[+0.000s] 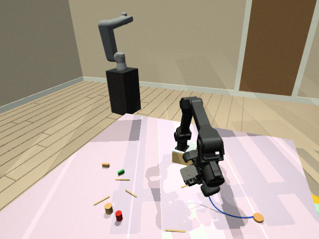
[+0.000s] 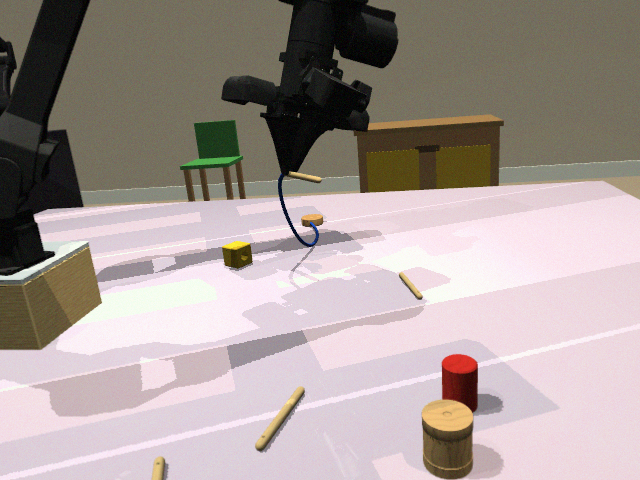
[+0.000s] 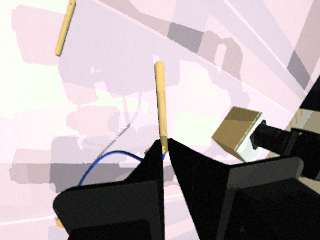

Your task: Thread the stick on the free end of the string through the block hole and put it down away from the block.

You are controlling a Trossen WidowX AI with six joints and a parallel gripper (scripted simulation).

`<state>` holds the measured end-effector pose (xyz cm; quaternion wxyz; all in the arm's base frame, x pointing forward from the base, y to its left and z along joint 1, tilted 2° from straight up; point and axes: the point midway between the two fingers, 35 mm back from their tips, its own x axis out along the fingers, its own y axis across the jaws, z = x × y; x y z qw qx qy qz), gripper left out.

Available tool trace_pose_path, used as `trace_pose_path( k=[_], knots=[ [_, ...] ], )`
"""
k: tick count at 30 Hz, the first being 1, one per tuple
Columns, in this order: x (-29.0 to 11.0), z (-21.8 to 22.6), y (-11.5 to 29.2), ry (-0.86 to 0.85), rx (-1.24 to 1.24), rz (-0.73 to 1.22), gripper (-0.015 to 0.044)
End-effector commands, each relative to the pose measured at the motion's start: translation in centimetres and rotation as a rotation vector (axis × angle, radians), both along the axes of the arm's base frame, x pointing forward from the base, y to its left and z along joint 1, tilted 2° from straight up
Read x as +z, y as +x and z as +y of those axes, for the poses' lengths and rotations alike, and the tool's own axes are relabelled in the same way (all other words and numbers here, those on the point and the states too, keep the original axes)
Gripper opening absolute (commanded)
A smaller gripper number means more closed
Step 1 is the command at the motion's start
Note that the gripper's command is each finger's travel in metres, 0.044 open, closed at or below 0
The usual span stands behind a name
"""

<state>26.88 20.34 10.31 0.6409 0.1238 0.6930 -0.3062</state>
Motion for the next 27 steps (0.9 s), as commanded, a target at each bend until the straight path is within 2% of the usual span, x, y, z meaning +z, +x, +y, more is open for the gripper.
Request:
trace_pose_path(
  k=[1, 27],
  knots=[
    [0.02, 0.06, 0.02, 0.027, 0.135, 0.037, 0.0],
    [0.04, 0.1, 0.25, 0.181, 0.996, 0.236, 0.0]
  ],
)
